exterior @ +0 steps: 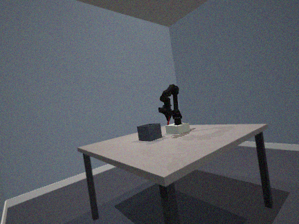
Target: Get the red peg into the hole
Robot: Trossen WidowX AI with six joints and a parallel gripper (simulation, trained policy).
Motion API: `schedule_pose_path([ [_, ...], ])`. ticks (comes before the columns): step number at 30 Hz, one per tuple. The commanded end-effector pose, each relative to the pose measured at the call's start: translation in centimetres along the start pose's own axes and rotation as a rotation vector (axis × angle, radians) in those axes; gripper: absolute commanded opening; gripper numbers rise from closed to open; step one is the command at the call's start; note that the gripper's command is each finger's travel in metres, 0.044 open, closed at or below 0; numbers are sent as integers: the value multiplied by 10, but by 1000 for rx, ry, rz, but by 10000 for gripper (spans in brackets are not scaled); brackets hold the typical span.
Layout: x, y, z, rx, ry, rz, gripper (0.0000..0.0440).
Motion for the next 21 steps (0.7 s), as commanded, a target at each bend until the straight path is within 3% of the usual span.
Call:
schedule_pose_path([
  [1, 7, -6, 9, -20, -19, 2, 0],
  [21, 41, -63, 38, -148, -55, -62, 0],
])
Point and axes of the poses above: the point midway between the two fingers, 35 mm back from their tips, its own z axis back along the fingers, its own x axis across the jaws, y = z × x, the point moved 10 cm from there along z, back along the fingers, and after that the axes turned 9 degrees about -z, right-handed, at the moved point
